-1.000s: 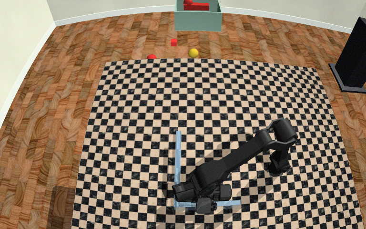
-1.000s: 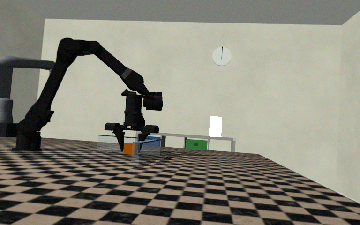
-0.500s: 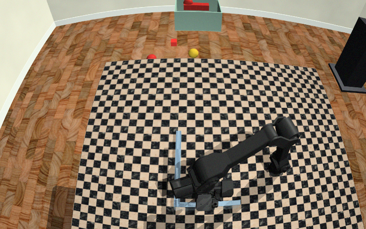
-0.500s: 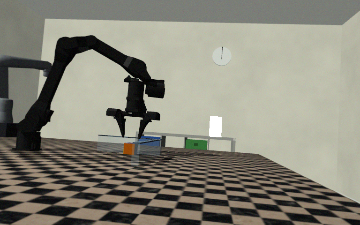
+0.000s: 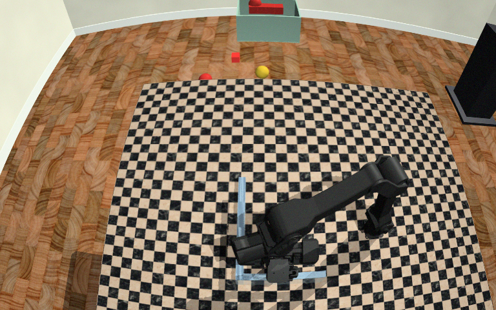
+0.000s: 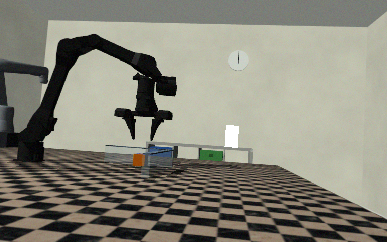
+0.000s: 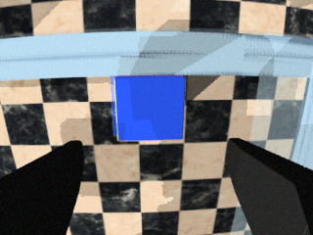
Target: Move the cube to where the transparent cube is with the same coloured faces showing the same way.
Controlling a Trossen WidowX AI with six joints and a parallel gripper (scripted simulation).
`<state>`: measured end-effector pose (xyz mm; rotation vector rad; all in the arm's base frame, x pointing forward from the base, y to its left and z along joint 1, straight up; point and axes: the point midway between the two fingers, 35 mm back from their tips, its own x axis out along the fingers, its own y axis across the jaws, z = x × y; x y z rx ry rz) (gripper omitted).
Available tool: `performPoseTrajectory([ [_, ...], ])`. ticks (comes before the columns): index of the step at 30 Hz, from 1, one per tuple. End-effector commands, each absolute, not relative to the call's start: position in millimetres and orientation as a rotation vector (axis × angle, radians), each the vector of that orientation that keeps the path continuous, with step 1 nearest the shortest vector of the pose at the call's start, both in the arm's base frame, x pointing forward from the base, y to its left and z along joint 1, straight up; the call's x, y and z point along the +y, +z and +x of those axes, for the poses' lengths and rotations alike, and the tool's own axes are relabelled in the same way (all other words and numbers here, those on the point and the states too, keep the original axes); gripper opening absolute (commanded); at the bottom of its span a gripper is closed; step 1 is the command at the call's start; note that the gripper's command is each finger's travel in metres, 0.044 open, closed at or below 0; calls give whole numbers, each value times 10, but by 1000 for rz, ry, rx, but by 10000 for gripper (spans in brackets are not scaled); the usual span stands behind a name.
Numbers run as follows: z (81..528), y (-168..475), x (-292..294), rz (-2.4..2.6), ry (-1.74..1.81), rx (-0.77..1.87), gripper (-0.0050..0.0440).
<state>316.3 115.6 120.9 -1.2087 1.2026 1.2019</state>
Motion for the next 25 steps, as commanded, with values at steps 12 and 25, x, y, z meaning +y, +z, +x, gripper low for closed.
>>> performPoseTrajectory([
  [12, 3121, 1793, 1144, -1215, 1186, 1171, 440],
  [25, 3121, 1793, 1144, -1215, 1186, 1171, 440],
])
